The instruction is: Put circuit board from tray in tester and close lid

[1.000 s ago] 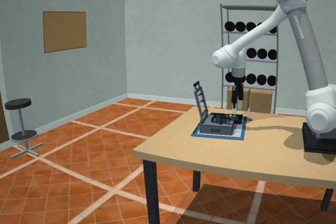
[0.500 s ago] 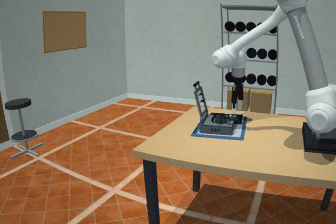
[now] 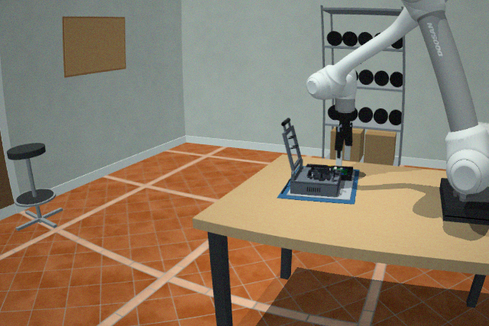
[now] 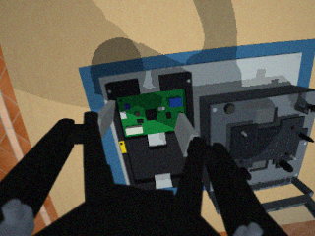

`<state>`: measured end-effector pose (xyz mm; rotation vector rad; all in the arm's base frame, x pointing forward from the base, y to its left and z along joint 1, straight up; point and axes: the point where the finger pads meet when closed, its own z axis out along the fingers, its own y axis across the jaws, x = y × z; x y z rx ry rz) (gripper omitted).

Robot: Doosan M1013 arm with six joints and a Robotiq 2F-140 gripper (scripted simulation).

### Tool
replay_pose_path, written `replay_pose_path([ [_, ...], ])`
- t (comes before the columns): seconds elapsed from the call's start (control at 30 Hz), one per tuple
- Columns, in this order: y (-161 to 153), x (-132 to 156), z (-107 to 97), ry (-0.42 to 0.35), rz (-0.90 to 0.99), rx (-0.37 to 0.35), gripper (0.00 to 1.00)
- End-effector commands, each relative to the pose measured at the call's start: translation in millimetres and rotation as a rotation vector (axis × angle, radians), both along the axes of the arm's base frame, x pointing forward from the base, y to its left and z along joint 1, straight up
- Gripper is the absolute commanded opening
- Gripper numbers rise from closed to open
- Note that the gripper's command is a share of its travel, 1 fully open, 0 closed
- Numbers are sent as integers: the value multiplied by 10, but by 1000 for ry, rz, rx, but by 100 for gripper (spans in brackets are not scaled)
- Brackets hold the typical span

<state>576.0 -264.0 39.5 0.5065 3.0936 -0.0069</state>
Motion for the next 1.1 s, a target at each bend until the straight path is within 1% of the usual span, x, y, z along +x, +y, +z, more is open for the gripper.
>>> replay_pose_path([
  [0.0, 13, 18, 1, 0, 0, 0, 58],
  [0.47, 83, 121, 1, 0, 0, 0, 58],
  [1.07, 92, 133, 1, 0, 18, 0, 58],
])
